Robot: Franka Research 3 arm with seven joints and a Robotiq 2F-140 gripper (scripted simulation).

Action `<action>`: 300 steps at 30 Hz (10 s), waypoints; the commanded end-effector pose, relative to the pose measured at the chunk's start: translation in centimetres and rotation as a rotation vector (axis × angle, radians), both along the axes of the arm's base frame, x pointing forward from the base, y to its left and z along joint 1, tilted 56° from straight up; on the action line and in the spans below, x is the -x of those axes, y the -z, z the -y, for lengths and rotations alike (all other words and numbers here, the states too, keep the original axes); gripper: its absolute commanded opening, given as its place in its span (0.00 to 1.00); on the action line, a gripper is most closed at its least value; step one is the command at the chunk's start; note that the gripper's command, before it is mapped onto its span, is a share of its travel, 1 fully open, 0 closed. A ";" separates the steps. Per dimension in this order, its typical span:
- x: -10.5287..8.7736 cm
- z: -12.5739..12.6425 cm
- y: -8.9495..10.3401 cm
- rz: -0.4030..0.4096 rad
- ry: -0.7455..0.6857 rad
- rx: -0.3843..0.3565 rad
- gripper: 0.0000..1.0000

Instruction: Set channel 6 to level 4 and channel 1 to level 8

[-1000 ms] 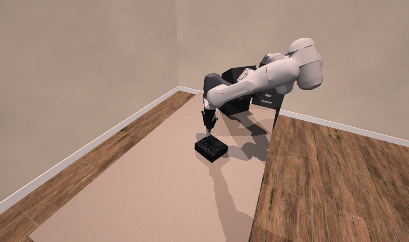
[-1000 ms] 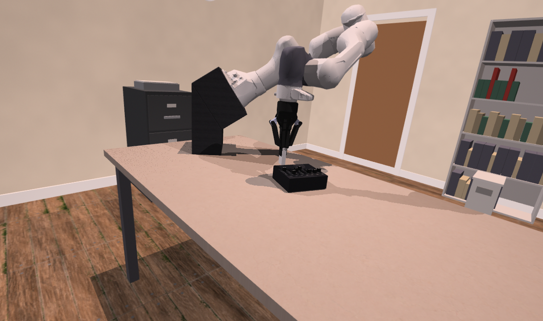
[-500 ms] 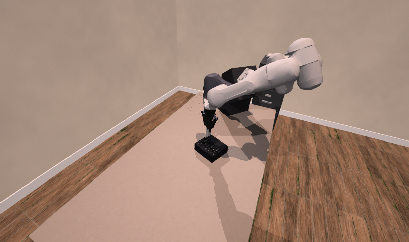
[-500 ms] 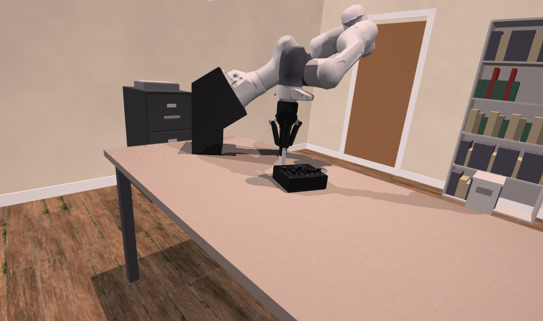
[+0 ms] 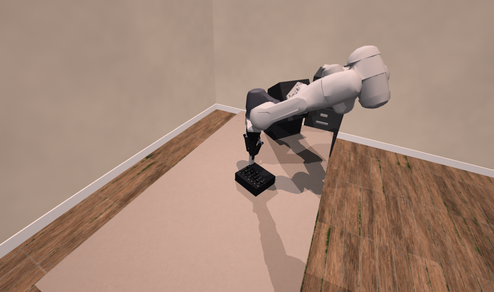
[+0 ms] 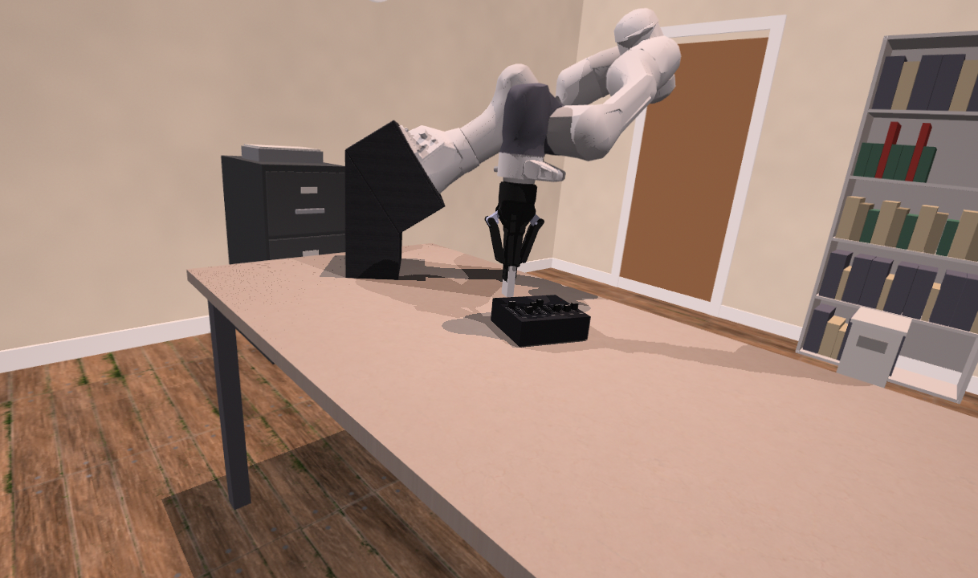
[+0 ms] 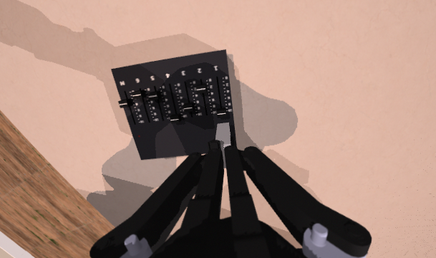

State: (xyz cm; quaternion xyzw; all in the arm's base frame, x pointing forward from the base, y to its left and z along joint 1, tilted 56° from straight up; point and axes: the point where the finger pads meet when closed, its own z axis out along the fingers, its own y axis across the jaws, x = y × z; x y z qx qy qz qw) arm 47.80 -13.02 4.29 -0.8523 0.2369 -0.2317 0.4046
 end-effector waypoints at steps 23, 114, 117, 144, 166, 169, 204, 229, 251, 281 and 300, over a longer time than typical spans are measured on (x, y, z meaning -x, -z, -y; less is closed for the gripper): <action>0.0 -0.2 -0.1 0.005 -0.003 0.000 0.00; -0.9 -0.8 0.5 0.005 -0.003 0.000 0.00; -1.0 -0.7 0.5 0.005 -0.003 0.000 0.00; -1.9 0.0 0.3 0.005 -0.003 0.000 0.00; -1.9 0.0 0.2 0.005 -0.003 0.000 0.00; -1.9 0.0 0.2 0.005 -0.003 0.000 0.00; -2.0 0.1 0.2 0.005 -0.003 0.000 0.00; -1.3 0.0 0.1 0.005 -0.003 0.000 0.00; 0.8 2.1 -1.9 0.005 -0.003 0.000 0.00; -2.3 1.8 -5.1 -0.303 0.327 -0.336 0.00; -7.3 0.7 -11.2 -0.460 0.591 -0.619 0.00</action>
